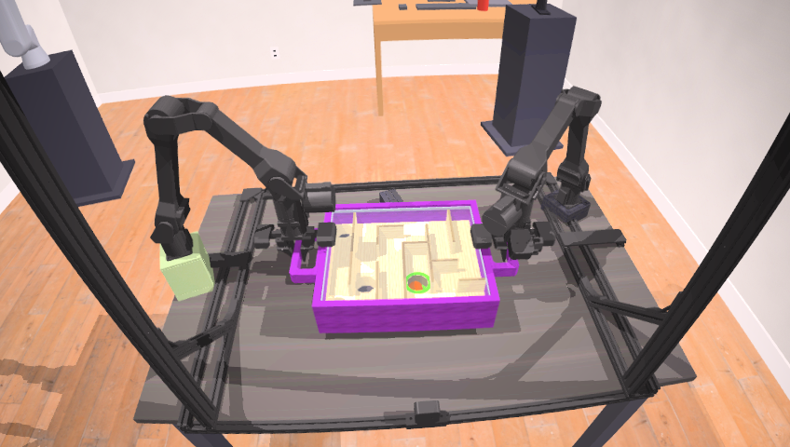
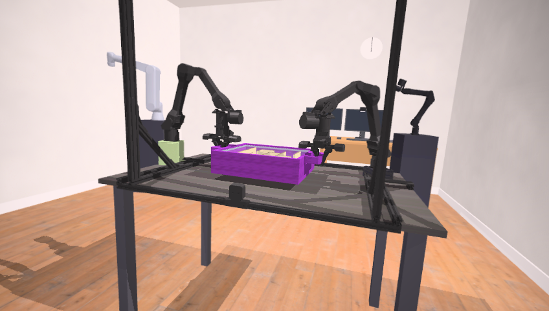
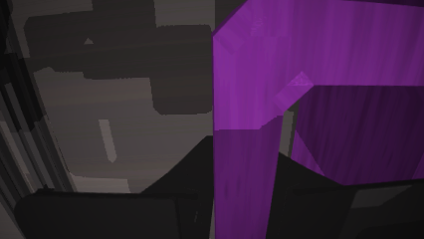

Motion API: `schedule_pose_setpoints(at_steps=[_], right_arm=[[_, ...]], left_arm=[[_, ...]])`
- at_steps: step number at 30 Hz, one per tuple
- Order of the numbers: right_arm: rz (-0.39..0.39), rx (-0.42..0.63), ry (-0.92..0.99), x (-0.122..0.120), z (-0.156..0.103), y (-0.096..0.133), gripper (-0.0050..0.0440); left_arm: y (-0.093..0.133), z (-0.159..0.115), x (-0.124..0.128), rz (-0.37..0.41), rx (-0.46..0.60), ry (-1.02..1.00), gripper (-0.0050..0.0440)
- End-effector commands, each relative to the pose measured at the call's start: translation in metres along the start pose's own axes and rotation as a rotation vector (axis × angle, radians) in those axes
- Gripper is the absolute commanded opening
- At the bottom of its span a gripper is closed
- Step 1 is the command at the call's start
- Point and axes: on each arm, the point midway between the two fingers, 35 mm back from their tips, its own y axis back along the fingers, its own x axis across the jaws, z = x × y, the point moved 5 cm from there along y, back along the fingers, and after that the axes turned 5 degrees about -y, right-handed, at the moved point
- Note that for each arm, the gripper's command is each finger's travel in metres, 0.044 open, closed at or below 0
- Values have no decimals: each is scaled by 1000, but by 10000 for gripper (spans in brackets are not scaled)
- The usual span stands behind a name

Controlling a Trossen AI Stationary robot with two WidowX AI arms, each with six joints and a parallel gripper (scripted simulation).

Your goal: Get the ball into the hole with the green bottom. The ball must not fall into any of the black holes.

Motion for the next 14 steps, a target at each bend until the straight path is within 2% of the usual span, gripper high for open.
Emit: schedule_pose_setpoints(at_steps=[1, 14], right_arm=[[-5, 10, 0, 1, -1, -9, 20], [-5, 10, 0, 1, -1, -24, 20]], left_arm=[[-6, 0, -1, 3, -8, 1, 20], [-21, 0, -1, 3, -8, 1, 20]])
